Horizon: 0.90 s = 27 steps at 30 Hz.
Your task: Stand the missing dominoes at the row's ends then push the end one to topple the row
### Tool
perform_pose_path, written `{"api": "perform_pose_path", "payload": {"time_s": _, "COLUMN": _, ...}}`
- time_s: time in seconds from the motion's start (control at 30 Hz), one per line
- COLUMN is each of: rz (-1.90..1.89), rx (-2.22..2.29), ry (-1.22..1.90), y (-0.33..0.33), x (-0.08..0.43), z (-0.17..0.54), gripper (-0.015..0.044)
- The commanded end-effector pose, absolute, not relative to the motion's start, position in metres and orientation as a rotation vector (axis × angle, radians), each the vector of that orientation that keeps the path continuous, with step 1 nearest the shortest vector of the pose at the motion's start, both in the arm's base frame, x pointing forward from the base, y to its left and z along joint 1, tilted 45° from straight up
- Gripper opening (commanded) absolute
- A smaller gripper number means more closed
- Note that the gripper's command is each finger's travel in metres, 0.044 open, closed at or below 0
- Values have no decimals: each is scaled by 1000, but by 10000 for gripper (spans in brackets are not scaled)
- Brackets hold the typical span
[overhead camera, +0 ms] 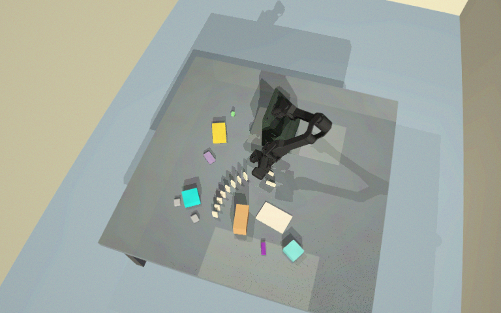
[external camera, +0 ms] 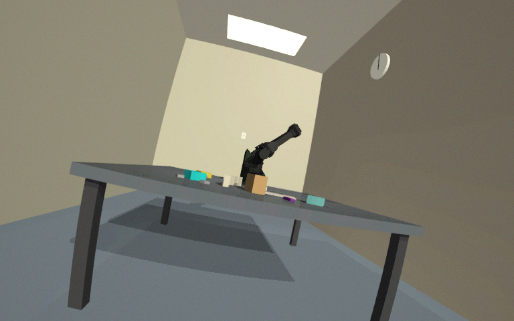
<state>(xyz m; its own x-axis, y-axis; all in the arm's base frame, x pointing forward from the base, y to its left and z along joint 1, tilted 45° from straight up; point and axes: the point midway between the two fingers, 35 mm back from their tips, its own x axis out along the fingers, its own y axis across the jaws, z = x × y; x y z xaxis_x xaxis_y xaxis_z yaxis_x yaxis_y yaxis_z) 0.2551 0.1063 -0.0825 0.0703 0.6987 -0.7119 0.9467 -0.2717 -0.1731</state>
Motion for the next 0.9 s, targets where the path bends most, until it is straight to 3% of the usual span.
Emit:
{"api": "perform_pose_path", "payload": {"time_s": 0.0, "rz": -1036, "rx": 2018, "ry": 1651, "y": 111, "x": 252, "z": -88, "gripper": 440}}
{"api": "perform_pose_path", "payload": {"time_s": 0.2, "rz": -1036, "rx": 2018, "ry": 1652, "y": 112, "x": 252, "z": -89, "gripper": 440}}
{"api": "perform_pose_path", "payload": {"time_s": 0.73, "rz": -1036, "rx": 2018, "ry": 1652, "y": 112, "x": 252, "z": -89, "gripper": 21}}
{"api": "perform_pose_path", "payload": {"time_s": 0.87, "rz": -1036, "rx": 2018, "ry": 1652, "y": 112, "x": 252, "z": -89, "gripper": 21}}
